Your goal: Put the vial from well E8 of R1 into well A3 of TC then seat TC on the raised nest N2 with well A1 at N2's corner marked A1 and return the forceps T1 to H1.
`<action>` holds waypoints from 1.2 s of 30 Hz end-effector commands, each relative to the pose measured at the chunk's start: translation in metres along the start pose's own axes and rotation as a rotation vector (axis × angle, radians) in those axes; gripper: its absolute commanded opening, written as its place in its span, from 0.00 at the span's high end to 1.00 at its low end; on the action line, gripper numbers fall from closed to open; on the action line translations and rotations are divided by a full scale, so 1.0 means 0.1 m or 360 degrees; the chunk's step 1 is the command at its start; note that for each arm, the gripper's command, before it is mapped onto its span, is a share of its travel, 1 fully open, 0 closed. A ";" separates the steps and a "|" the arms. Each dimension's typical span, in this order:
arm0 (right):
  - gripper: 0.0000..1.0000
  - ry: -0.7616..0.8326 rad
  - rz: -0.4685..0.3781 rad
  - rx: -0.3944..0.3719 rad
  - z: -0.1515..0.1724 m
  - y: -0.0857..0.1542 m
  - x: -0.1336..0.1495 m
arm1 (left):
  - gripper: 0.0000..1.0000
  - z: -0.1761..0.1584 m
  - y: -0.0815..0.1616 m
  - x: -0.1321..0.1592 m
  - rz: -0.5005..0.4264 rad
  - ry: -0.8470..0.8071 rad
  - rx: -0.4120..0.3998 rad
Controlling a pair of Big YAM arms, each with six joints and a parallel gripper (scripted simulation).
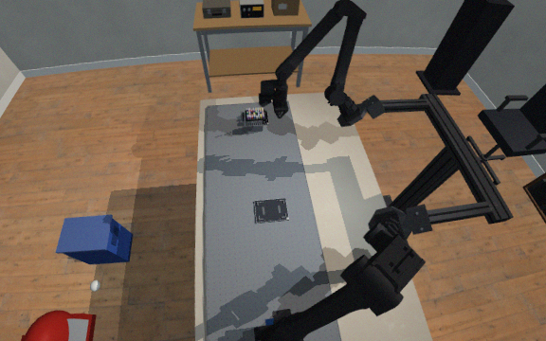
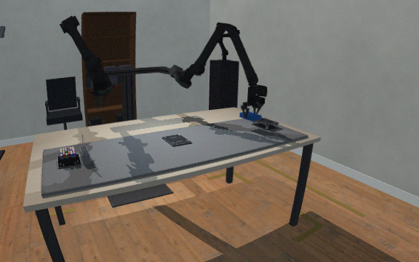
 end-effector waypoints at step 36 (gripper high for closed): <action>0.76 -0.0028 -0.0028 0.0008 -0.05 0.06 -0.09 | 1.00 0.64 0.04 -0.24 -0.0023 -0.0024 -0.0014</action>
Point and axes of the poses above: on each arm, the point where the finger pads meet when closed, its own y axis back along the fingers, its own z axis across the jaws, x = y × z, the point moved 3 cm from there along y, back along the fingers, and after that the axes turned 9 degrees about y, right-handed, at the moved point
